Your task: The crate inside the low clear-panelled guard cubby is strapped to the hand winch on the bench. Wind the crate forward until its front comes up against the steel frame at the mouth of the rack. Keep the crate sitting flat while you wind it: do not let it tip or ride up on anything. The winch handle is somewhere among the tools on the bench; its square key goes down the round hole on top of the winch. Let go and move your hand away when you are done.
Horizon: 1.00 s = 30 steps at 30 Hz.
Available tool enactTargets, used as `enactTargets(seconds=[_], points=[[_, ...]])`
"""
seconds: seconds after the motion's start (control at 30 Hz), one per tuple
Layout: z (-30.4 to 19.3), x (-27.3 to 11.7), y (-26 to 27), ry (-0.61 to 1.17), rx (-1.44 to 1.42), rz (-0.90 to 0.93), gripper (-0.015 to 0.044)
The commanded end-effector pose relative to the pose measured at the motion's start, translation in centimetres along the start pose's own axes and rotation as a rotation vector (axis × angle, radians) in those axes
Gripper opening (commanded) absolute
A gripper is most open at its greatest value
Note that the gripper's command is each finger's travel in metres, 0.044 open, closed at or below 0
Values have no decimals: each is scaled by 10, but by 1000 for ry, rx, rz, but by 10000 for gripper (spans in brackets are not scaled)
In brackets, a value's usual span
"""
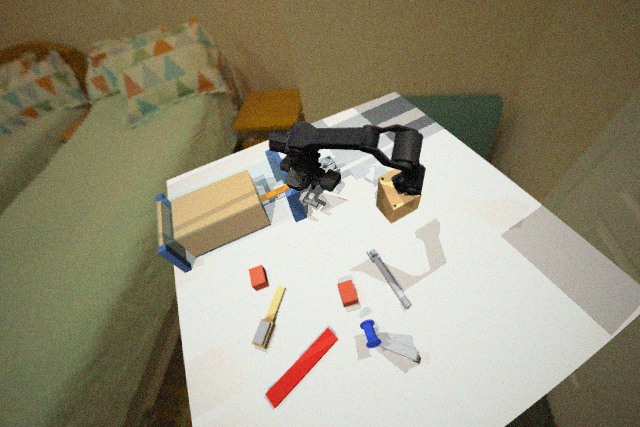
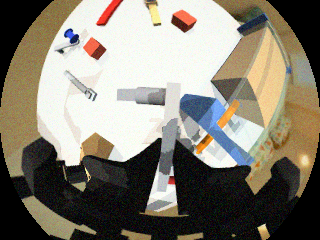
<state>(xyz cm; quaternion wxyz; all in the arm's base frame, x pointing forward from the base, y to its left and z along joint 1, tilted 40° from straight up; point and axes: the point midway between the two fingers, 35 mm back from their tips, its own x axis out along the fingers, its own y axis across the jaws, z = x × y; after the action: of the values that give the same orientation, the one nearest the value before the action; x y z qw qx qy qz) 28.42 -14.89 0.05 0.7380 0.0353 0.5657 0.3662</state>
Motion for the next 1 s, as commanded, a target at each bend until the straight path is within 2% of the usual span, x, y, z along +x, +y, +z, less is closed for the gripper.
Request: enactTargets(seconds=[0.0,0.6,0.97], points=[[-13,-1,-11,5,171,-8,0],[-56,4,-37,26,740,-34,0],[-78,18,-38,56,997,50,0]])
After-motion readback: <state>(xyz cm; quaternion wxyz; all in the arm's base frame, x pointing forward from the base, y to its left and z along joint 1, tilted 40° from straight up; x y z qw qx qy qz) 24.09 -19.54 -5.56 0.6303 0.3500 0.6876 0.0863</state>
